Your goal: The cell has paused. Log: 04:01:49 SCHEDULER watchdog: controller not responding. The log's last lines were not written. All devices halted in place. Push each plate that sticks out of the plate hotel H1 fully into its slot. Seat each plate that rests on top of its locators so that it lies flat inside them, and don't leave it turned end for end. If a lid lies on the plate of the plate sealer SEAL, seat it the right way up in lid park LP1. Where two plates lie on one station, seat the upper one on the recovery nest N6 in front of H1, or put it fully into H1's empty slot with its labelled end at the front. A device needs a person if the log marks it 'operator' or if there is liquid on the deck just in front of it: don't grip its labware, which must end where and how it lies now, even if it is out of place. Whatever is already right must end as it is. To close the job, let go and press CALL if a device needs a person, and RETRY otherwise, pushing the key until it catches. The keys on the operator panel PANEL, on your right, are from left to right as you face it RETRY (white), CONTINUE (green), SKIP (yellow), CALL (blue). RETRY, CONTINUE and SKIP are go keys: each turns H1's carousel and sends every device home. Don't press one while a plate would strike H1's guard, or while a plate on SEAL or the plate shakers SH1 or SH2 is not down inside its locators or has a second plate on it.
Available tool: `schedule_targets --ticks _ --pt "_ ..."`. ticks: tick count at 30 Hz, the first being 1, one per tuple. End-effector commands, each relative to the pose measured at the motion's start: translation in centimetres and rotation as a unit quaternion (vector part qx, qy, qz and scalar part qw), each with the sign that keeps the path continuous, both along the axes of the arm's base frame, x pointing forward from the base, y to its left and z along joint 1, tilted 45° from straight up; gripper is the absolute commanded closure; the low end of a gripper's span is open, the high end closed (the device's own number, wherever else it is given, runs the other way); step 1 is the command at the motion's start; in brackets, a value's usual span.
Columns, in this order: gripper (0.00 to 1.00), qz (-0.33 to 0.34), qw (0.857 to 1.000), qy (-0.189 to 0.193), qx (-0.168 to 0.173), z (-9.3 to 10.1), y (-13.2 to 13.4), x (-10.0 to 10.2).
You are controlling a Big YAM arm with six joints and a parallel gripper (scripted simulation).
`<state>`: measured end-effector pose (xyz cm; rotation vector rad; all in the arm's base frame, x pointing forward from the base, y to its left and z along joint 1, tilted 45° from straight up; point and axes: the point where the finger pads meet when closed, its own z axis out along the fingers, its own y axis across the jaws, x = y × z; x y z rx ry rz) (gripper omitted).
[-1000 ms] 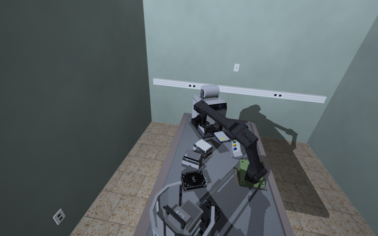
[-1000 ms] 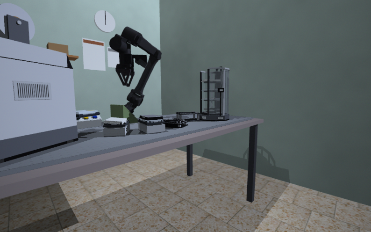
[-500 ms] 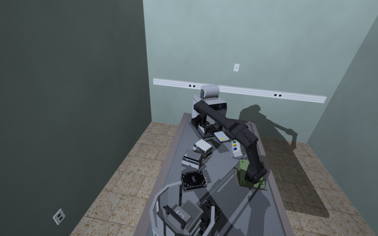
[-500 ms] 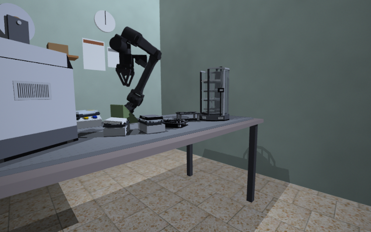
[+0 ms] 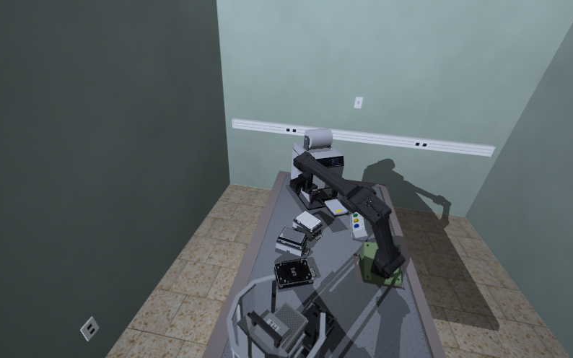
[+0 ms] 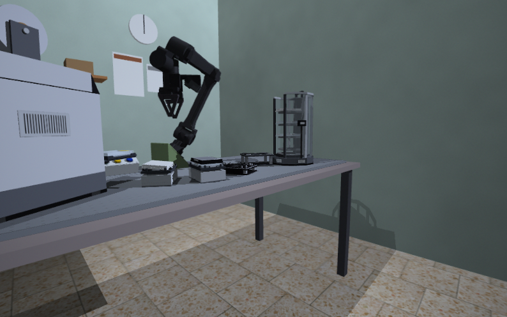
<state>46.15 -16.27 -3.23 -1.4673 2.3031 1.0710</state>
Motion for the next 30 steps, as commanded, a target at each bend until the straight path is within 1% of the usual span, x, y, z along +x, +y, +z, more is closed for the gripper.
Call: schedule_targets --ticks 1,3,18,20,30 --pt "0.0 0.007 1.0 0.004 0.0 -1.1 1.6 0.2" --pt "0.0 0.007 1.0 0.004 0.0 -1.1 1.6 0.2" --pt "0.0 0.007 1.0 0.006 0.002 -4.1 4.3 -0.8" --pt "0.0 0.007 1.0 0.006 0.002 -4.1 4.3 -0.8" --pt "0.0 0.007 1.0 0.006 0.002 -6.0 6.1 -1.4"
